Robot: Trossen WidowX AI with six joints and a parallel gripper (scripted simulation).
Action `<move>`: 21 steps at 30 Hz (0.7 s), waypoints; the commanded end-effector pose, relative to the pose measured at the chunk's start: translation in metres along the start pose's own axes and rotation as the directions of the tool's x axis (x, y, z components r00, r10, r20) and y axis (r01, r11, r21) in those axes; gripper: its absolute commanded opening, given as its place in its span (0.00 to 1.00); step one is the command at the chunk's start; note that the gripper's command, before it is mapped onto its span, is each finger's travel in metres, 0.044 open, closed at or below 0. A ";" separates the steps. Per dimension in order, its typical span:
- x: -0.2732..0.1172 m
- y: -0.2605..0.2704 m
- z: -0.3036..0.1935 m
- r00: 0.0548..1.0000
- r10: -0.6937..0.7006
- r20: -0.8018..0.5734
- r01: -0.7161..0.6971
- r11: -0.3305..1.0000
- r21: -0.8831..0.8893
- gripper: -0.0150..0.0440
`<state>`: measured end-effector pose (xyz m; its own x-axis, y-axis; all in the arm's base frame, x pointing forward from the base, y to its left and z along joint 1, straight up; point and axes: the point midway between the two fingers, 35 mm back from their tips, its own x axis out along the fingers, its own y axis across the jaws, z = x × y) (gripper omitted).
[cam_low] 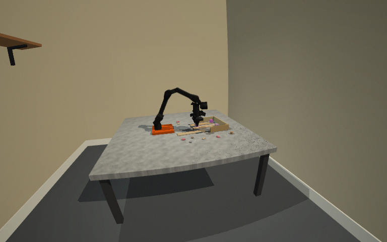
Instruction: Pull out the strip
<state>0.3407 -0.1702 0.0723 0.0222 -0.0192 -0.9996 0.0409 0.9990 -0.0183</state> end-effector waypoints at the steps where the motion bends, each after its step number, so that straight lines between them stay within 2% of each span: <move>1: -0.004 0.003 -0.006 1.000 -0.001 0.001 0.001 1.000 0.007 0.25; 21: -0.003 0.031 -0.068 1.000 0.000 -0.004 0.000 1.000 0.008 0.25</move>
<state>0.2809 -0.1407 0.0726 0.0141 -0.0174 -0.9997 0.0531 0.9985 -0.0166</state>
